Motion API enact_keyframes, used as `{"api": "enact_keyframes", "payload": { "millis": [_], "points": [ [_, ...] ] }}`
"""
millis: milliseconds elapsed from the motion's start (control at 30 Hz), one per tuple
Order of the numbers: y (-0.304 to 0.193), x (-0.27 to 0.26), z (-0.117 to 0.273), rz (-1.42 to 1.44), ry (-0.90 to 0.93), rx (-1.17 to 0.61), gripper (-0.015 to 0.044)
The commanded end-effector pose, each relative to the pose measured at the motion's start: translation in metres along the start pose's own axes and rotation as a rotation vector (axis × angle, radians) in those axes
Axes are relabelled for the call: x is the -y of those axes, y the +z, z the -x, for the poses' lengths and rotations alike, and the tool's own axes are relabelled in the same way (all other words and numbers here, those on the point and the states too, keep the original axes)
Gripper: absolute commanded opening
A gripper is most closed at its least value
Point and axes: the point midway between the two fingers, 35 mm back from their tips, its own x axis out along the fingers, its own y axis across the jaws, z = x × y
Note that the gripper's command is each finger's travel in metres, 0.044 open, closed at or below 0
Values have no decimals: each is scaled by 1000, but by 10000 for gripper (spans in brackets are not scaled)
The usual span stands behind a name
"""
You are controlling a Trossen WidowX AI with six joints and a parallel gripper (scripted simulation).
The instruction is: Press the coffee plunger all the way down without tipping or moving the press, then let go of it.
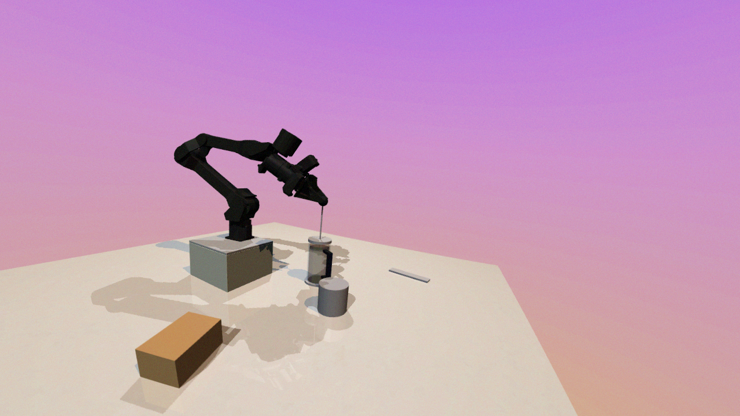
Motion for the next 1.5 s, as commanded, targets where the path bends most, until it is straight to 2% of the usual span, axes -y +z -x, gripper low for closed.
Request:
{"api": "enact_keyframes", "payload": {
  "millis": [0, 100, 133, 533, 1467],
  "points": [
    [0, 1, 0, -4, -4, 2, 204],
    [0, 1, 0, -4, -4, 2, 125],
    [0, 1, 0, -4, -4, 2, 118],
    [-2, 1, -2, -4, -4, 2, 118],
    [-36, 1, -33, -4, -4, 3, 118]
  ]
}}
